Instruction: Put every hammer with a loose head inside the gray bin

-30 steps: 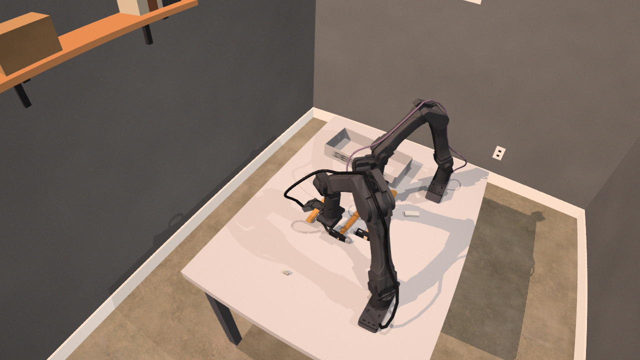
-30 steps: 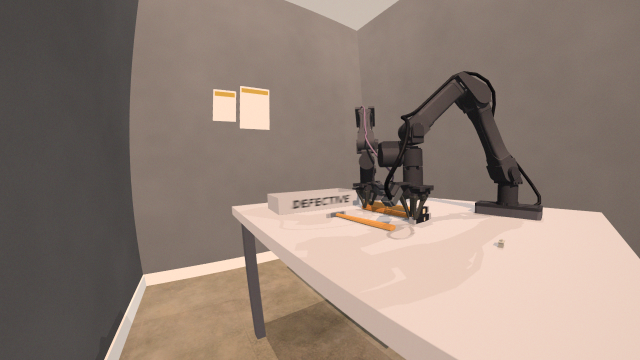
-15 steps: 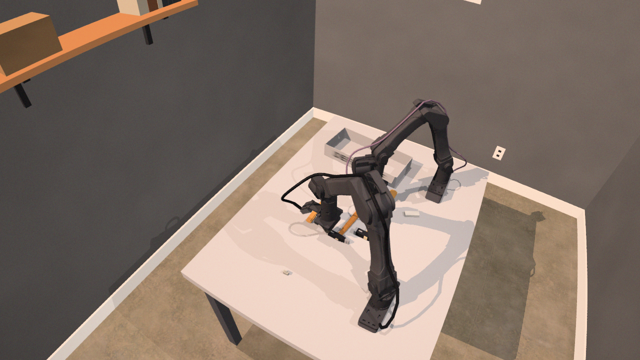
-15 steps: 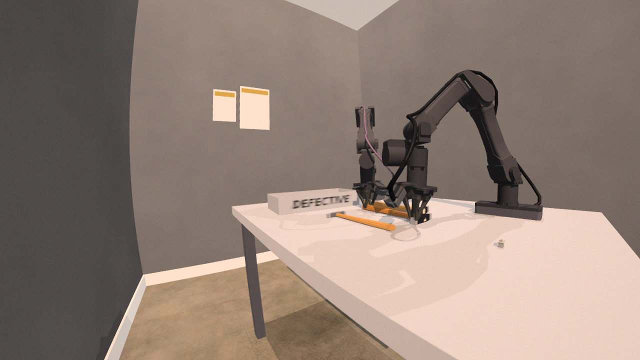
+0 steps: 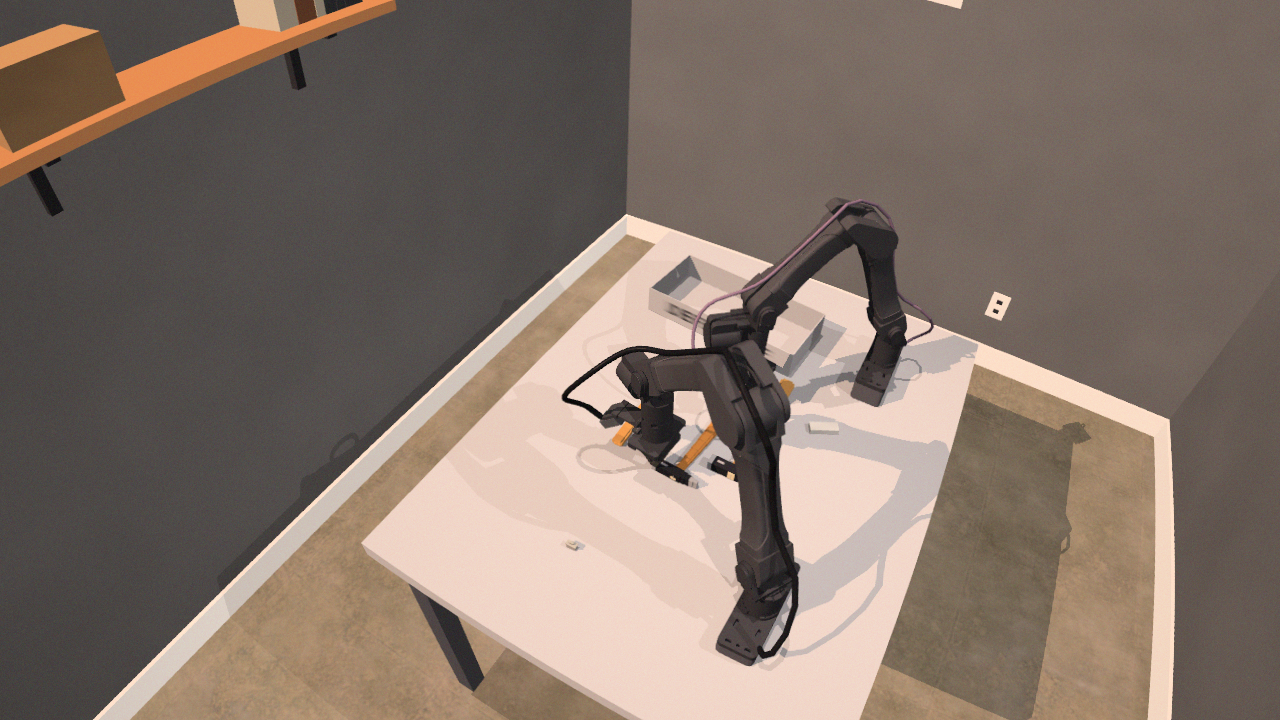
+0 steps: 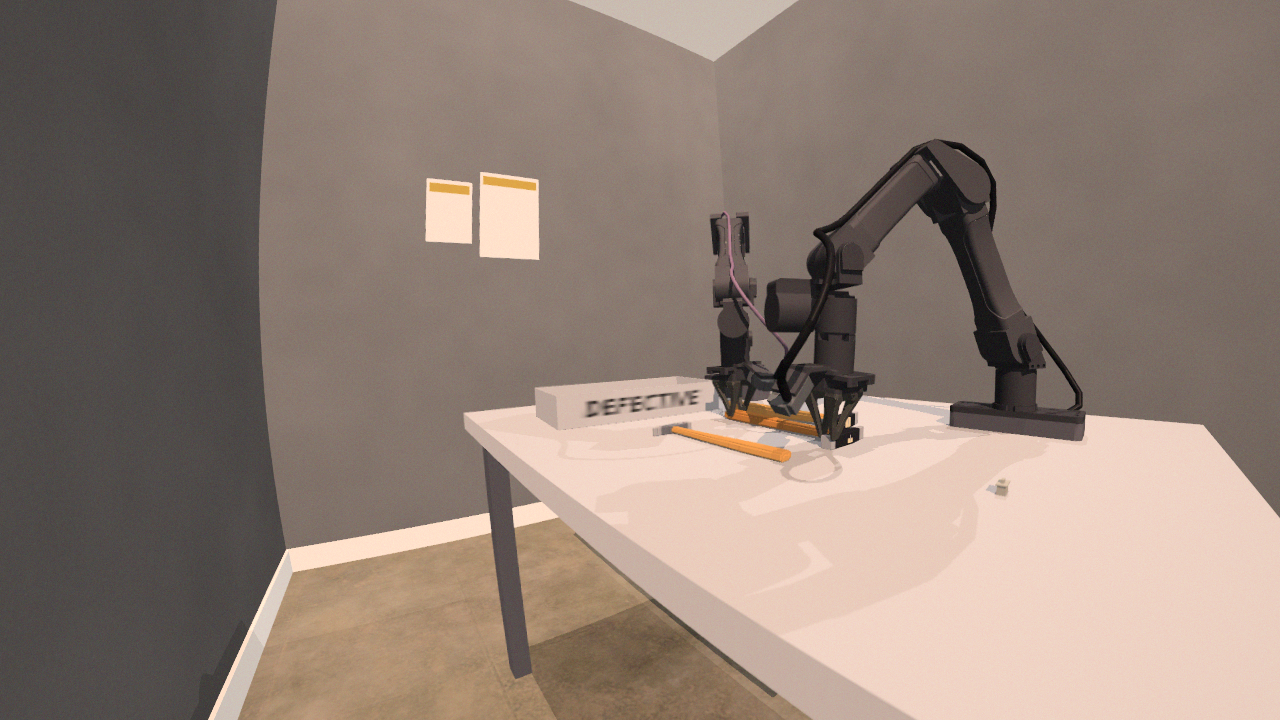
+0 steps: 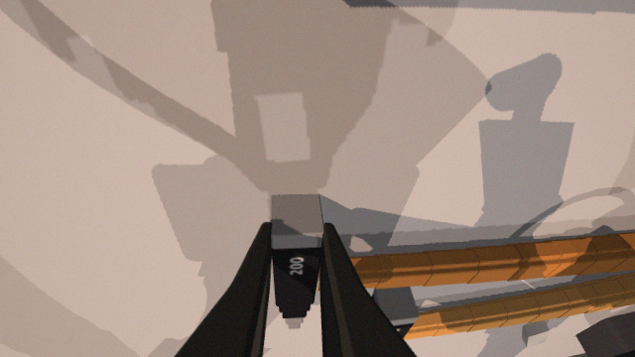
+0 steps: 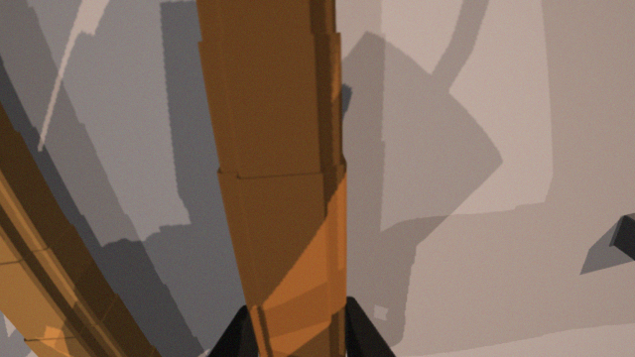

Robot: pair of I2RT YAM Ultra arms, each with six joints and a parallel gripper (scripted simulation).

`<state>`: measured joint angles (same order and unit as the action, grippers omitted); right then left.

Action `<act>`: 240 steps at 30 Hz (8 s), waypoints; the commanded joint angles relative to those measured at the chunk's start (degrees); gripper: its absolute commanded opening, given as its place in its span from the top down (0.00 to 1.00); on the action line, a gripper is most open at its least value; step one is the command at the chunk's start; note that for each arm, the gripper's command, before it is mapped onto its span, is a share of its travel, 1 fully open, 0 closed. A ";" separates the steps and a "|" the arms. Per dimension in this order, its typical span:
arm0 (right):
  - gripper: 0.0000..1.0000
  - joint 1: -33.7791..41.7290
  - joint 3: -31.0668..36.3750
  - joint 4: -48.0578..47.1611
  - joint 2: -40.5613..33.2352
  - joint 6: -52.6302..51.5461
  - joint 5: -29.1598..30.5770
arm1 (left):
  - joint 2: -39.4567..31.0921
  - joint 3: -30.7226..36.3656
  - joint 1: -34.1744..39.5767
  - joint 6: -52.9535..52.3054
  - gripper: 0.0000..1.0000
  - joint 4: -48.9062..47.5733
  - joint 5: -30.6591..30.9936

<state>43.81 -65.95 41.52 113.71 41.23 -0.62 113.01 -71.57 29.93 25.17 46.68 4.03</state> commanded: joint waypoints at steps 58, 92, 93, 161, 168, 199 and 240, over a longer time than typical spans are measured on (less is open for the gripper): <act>0.77 -0.16 0.28 0.28 -0.62 0.08 0.62 | -6.47 -6.11 -1.71 -11.75 0.00 9.34 3.80; 0.77 -0.16 0.28 0.28 -0.62 0.08 0.62 | -11.87 13.22 -13.78 -85.07 0.00 -8.79 29.44; 0.77 -0.16 0.28 0.28 -0.62 0.08 0.62 | -12.13 14.02 -14.20 -87.87 0.00 -9.54 30.32; 0.00 0.57 -8.06 14.21 -7.86 -0.73 0.76 | -11.84 21.47 -20.16 -113.44 0.00 -14.06 40.07; 0.00 -0.13 -7.54 13.66 -5.68 0.03 0.74 | -11.84 21.47 -20.16 -113.44 0.00 -14.06 40.07; 0.63 -8.80 -28.51 14.43 11.75 -57.35 4.22 | 3.59 -10.65 -10.01 -93.31 0.54 5.34 10.58; 0.63 -12.15 -34.58 14.16 20.94 -72.12 0.63 | 22.39 -37.91 -1.76 -86.25 0.54 15.85 -4.04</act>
<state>32.40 -101.78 57.56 134.10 -30.65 0.34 134.45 -107.24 28.62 -60.75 63.68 0.05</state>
